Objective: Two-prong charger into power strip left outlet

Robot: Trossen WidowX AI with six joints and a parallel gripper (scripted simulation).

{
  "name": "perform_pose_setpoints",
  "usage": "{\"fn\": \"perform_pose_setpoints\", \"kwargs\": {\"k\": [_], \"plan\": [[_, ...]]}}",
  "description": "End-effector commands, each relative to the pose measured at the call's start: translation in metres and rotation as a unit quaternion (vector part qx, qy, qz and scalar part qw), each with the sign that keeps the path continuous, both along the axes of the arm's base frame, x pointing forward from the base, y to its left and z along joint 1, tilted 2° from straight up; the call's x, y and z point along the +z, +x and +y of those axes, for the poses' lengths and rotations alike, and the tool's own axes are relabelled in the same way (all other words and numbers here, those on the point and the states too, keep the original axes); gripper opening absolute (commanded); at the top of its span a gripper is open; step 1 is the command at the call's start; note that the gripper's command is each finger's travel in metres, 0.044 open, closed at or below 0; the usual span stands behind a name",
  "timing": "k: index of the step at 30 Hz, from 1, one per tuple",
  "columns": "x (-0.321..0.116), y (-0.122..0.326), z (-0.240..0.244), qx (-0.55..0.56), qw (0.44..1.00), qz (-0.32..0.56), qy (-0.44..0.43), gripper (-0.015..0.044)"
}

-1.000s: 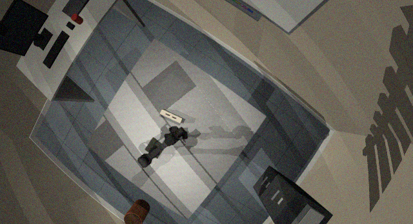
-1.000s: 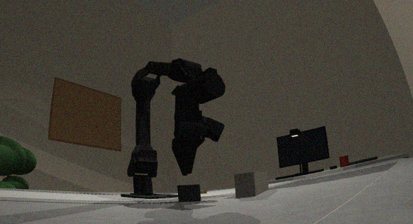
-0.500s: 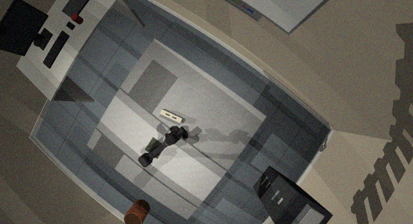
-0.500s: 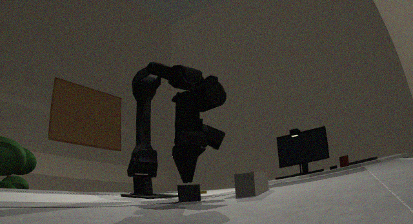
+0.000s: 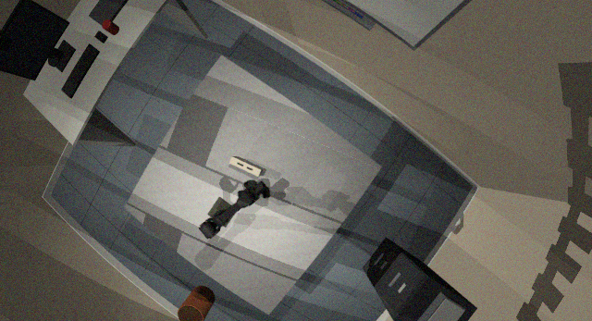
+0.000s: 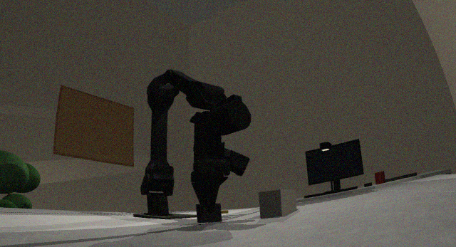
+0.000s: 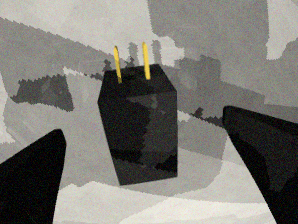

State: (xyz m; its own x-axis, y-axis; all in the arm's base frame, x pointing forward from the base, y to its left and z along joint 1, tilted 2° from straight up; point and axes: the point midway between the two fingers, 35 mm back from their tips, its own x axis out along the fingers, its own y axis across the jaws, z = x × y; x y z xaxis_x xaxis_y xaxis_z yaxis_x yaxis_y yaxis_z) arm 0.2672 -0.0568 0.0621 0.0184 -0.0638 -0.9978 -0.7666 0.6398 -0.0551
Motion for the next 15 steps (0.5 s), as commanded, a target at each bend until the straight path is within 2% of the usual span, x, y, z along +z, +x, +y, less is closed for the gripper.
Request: {"fn": "perform_pose_setpoints", "kwargs": {"k": [1, 8, 15], "plan": [[-0.0095, -0.001, 0.0006, 0.003, 1.0, 0.003, 0.002, 0.044], [-0.015, -0.0012, 0.0006, 0.003, 1.0, 0.003, 0.002, 0.044], [-0.0113, -0.0006, 0.0001, 0.0, 1.0, 0.001, 0.0, 0.0256]]}}
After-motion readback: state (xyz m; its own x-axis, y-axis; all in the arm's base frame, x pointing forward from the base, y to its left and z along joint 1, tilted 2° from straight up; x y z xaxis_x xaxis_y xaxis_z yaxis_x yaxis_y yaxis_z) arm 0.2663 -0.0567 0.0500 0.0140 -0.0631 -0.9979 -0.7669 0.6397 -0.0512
